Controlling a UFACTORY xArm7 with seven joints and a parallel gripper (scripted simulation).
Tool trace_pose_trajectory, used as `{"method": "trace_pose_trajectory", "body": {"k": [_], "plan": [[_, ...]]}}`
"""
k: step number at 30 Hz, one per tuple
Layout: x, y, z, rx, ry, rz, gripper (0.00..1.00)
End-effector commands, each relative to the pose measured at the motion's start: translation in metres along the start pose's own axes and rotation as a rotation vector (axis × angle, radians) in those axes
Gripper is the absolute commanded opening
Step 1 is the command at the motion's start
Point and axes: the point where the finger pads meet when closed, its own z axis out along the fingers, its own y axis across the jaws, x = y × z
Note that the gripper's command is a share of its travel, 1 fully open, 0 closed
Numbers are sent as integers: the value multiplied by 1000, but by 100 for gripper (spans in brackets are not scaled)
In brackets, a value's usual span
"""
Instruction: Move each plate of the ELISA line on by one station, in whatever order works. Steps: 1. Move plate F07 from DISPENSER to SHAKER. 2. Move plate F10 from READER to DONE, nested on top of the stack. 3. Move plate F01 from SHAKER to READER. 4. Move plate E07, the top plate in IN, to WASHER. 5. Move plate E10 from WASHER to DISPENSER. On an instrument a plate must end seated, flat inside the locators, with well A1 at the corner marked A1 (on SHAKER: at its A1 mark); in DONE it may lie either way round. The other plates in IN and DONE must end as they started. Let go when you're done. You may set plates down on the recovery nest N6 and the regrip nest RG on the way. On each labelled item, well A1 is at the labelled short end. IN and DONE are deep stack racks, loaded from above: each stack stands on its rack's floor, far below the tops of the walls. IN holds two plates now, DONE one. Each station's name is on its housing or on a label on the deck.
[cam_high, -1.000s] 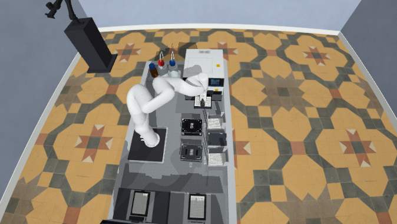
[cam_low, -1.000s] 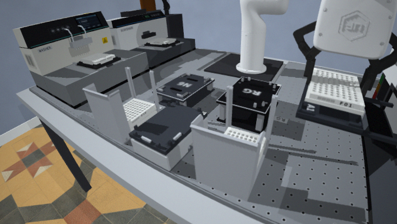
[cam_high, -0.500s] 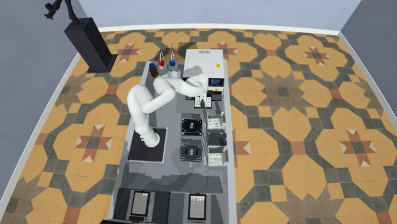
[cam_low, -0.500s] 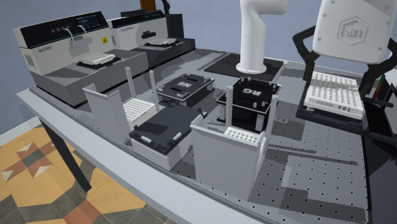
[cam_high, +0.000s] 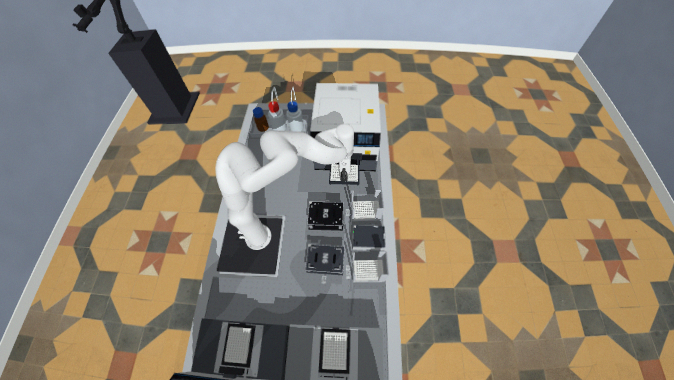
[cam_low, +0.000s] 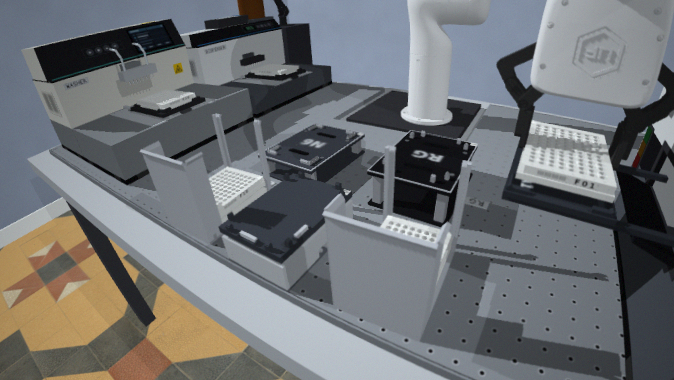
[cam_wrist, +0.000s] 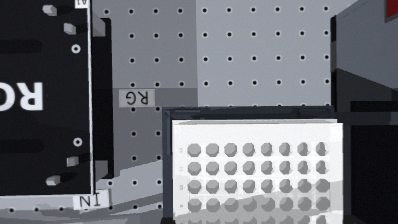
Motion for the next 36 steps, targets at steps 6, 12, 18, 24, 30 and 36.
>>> {"method": "trace_pose_trajectory", "body": {"k": [6, 12, 18, 24, 30, 36], "plan": [[-1, 1, -2, -2, -4, 0, 0], [-1, 1, -1, -2, -4, 0, 0], [-1, 1, 0, -2, -4, 0, 0], [-1, 1, 2, -2, -4, 0, 0], [-1, 1, 4, -2, -4, 0, 0], [-1, 1, 6, -2, -4, 0, 0]]}}
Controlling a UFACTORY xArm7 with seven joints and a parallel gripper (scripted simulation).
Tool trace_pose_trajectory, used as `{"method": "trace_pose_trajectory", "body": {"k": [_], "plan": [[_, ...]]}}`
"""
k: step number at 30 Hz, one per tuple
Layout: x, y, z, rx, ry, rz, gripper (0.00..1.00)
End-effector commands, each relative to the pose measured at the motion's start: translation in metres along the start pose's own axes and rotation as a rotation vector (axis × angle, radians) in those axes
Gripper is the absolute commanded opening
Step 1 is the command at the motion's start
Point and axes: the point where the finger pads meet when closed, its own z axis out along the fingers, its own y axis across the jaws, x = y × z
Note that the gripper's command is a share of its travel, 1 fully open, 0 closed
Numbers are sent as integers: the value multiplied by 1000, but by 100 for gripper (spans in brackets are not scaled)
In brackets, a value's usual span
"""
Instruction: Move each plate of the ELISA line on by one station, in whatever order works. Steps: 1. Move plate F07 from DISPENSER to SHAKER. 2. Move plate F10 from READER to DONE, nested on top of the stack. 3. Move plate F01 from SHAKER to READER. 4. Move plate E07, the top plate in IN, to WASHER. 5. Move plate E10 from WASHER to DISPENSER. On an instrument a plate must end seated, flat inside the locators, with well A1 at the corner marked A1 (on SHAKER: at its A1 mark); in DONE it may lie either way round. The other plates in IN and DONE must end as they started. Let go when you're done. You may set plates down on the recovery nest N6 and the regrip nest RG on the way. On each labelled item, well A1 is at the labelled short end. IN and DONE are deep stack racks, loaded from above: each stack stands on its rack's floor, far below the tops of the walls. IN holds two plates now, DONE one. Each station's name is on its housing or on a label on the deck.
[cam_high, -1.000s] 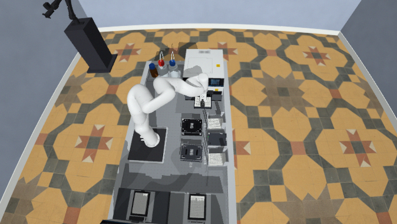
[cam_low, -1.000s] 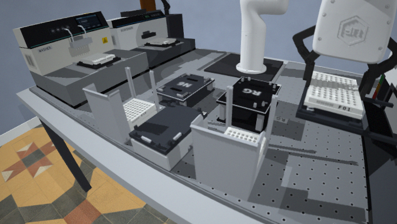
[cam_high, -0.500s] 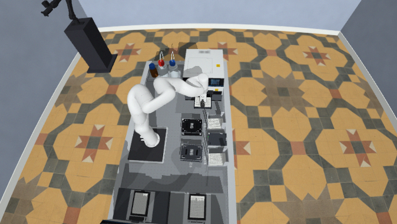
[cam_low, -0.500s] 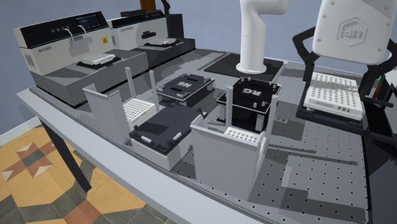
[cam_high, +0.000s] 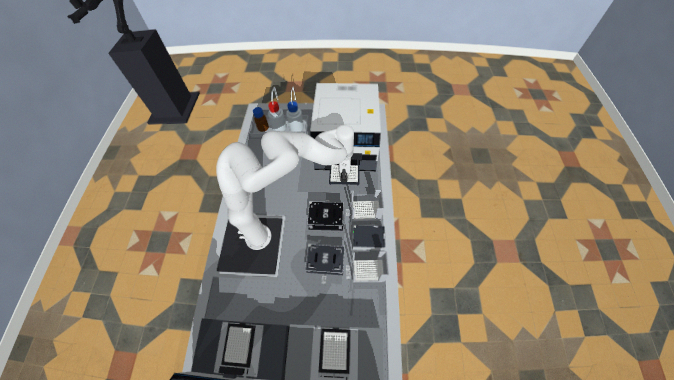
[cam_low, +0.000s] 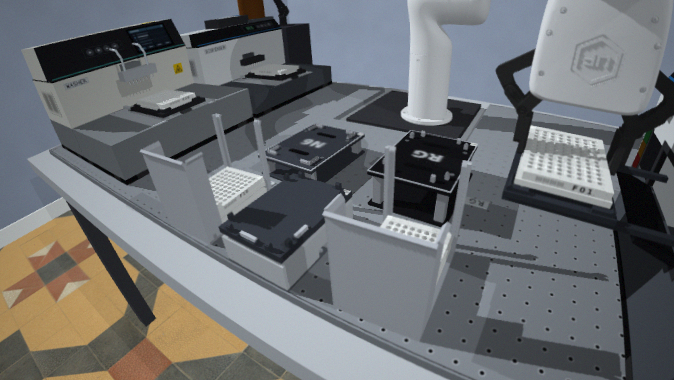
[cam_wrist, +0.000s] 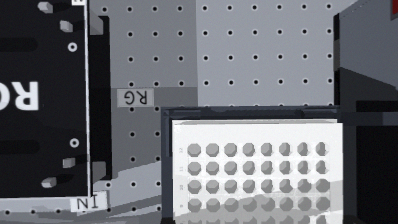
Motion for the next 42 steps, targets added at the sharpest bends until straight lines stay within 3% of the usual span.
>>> {"method": "trace_pose_trajectory", "body": {"k": [1, 22, 23, 42], "plan": [[-1, 1, 0, -2, -4, 0, 0], [-1, 1, 3, -2, -4, 0, 0], [-1, 1, 3, -2, -4, 0, 100], [-1, 1, 0, -2, -4, 0, 100]]}}
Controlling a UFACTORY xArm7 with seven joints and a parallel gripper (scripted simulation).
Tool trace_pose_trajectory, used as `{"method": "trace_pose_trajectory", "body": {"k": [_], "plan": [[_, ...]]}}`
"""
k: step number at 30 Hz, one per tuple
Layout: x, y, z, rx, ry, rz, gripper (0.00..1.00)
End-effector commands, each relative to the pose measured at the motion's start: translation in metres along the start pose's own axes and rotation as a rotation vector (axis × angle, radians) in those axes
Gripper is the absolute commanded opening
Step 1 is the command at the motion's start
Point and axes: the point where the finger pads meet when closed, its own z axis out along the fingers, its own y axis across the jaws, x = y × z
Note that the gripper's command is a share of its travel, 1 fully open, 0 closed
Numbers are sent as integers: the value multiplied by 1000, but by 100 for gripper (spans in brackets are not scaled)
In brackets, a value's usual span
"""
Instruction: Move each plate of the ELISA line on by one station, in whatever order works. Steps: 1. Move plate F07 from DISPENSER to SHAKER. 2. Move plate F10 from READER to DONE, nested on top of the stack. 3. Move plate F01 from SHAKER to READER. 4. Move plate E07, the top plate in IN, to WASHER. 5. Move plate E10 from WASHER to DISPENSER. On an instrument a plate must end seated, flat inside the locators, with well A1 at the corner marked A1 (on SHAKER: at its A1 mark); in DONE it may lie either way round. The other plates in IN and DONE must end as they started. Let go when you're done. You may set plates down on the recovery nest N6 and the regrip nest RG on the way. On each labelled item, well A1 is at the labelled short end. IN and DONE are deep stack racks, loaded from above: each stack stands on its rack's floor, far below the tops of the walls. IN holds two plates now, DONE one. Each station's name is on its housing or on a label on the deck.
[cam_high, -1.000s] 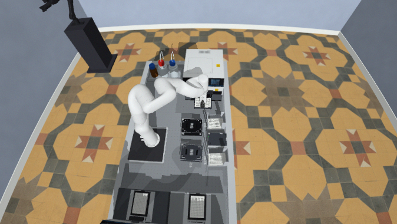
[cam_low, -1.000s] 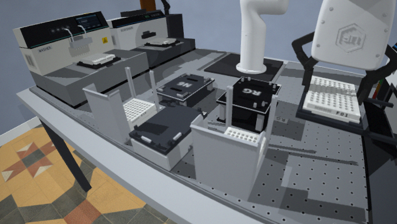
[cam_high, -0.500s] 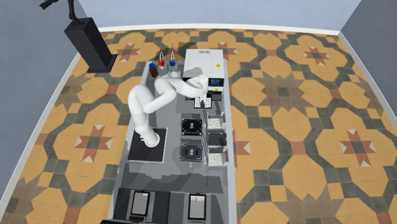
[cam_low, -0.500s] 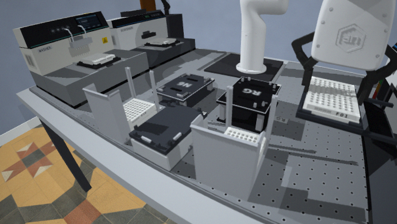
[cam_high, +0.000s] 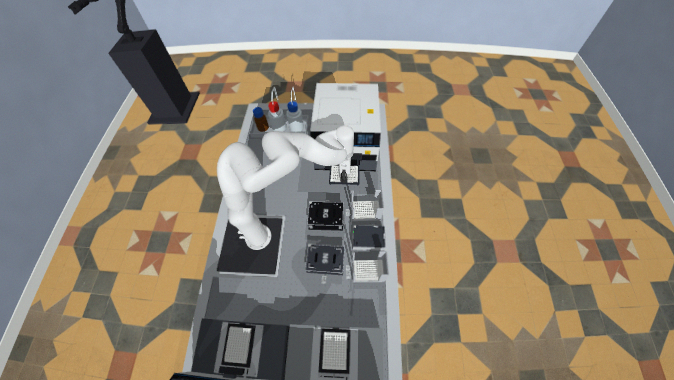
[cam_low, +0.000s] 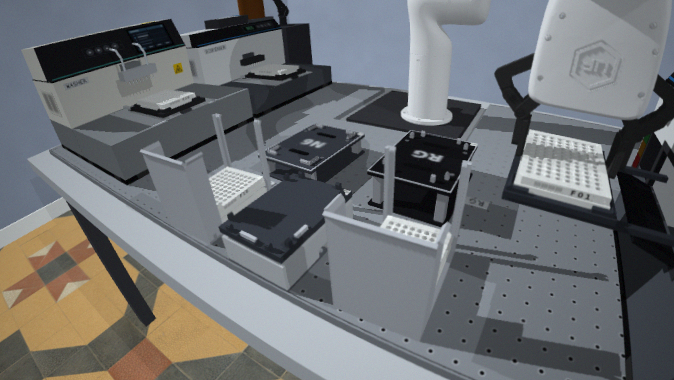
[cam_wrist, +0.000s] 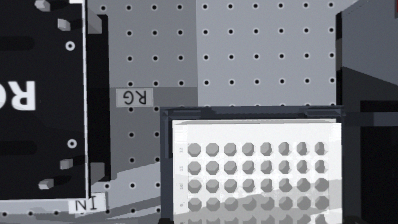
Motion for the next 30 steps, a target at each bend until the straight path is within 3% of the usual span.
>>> {"method": "trace_pose_trajectory", "body": {"k": [1, 30], "plan": [[-1, 1, -5, -2, -4, 0, 100], [-1, 1, -39, -2, -4, 0, 100]]}}
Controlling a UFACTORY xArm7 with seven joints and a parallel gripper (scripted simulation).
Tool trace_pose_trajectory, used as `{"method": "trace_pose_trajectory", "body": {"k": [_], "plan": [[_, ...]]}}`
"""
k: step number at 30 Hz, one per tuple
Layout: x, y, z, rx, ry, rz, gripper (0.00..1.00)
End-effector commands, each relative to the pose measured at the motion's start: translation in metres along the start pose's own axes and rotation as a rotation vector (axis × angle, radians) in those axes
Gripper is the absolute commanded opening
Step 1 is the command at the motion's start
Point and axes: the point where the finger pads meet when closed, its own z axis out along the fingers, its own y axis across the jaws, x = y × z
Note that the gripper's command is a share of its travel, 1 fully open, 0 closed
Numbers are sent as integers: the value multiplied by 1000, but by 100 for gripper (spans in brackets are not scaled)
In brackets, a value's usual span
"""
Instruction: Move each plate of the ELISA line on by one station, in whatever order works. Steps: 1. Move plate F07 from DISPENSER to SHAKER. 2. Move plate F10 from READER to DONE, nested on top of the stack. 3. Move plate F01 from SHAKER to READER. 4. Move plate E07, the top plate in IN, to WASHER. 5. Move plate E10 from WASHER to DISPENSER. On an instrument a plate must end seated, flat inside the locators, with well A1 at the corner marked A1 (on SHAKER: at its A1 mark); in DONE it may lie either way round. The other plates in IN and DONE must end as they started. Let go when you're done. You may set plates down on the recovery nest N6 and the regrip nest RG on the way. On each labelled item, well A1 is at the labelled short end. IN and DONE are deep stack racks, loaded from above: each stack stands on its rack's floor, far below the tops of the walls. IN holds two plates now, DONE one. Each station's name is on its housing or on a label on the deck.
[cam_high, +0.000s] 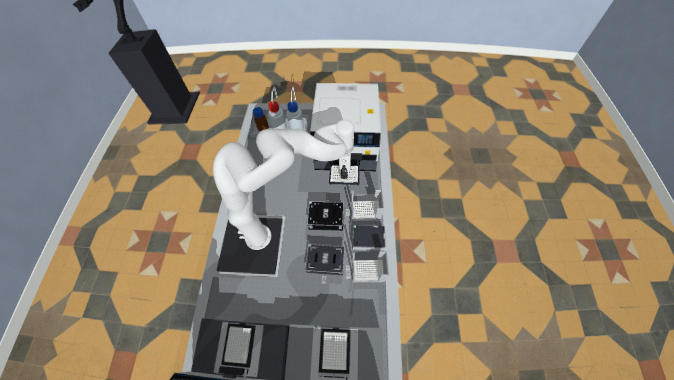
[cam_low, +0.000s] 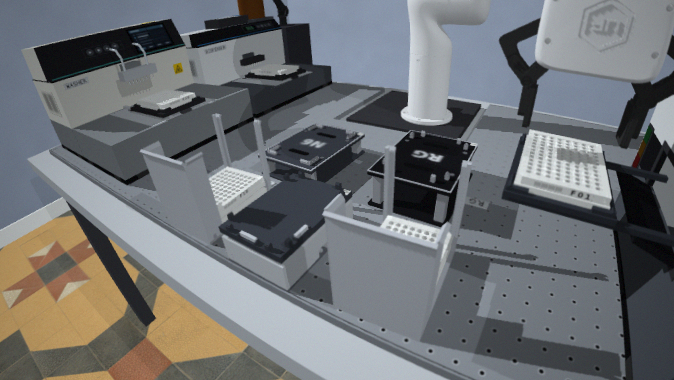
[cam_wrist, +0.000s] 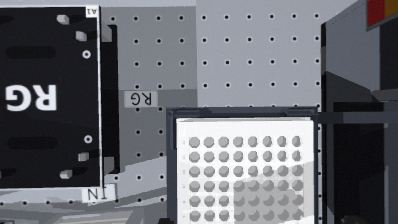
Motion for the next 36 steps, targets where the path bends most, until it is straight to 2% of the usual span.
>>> {"method": "trace_pose_trajectory", "body": {"k": [1, 36], "plan": [[-1, 1, -8, -2, -4, 0, 100], [-1, 1, -47, -2, -4, 0, 100]]}}
